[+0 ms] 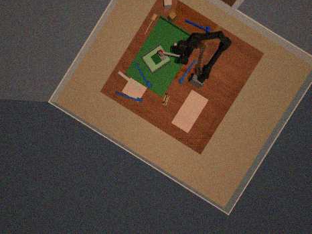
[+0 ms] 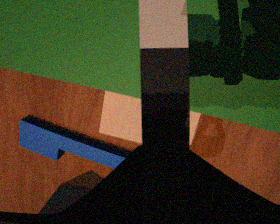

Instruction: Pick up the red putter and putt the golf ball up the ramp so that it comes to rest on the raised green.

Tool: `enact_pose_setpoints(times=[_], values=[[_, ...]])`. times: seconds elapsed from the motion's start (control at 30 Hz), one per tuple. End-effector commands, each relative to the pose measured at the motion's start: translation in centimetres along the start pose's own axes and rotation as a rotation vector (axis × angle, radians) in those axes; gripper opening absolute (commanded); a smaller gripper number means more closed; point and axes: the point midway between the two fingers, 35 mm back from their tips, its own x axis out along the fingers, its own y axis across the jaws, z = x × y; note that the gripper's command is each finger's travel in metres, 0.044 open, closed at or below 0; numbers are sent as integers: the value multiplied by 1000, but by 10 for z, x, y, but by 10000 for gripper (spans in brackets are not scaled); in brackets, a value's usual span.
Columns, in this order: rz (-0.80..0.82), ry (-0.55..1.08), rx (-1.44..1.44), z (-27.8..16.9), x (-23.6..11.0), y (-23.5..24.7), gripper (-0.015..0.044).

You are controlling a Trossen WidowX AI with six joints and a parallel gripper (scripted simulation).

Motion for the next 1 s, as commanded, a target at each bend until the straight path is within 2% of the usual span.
enact_pose_setpoints(times=[0.0, 0.47, 0.7, 0.97], values=[[-22, -1, 127, -13, -3, -19, 0], [-119, 10, 623, -74, -9, -85, 0], [-123, 9, 647, -77, -6, -88, 0], [-125, 8, 648, -78, 24, -91, 0]])
